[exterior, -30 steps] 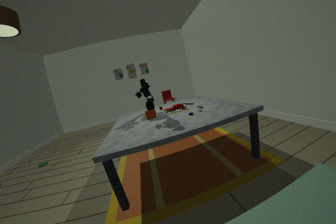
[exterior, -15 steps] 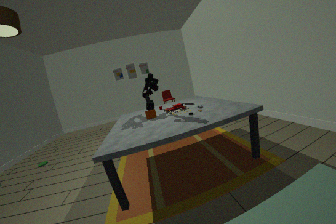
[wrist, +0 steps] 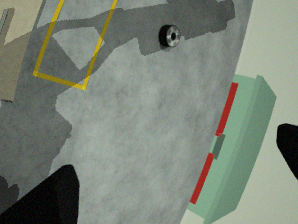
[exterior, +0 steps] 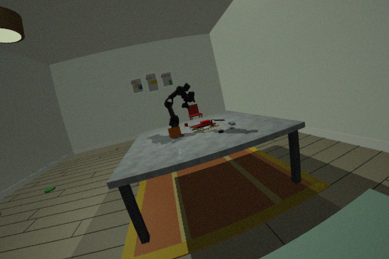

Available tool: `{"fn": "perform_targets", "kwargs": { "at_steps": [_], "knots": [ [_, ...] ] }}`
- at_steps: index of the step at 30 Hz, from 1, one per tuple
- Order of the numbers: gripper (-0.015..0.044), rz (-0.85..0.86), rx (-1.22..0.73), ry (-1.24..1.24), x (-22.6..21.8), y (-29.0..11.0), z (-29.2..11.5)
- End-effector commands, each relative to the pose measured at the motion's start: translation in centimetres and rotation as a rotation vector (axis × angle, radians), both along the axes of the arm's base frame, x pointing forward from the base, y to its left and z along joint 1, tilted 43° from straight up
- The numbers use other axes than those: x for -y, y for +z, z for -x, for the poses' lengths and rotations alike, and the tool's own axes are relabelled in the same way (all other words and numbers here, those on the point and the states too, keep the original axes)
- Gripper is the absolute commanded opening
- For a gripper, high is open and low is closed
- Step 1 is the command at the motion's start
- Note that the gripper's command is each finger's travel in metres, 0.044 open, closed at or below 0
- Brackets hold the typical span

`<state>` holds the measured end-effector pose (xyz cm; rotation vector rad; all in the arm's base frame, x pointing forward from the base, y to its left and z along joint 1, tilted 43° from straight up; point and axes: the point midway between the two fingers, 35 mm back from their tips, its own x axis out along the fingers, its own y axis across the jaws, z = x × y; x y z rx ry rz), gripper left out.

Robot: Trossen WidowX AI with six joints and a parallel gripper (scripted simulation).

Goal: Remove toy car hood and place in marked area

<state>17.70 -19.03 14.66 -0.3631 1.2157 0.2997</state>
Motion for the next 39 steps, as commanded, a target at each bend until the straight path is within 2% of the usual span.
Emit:
{"fn": "perform_targets", "kwargs": {
  "at_steps": [1, 9, 19, 22, 39],
  "knots": [
    [0.0440, -0.139, 0.008, -0.038, -1.9, 0.1, -3.1],
    [0.0440, -0.439, -0.075, -0.135, -7.2, -0.2, -8.6],
    [0.0440, -0.750, -0.337, -0.288, -15.5, -0.5, -13.8],
    [0.0440, -0.779, -0.380, -0.309, -16.7, -0.5, -14.4],
    [0.0440, -0.779, -0.380, -0.309, -17.2, -0.8, -14.3]
  ]
}}
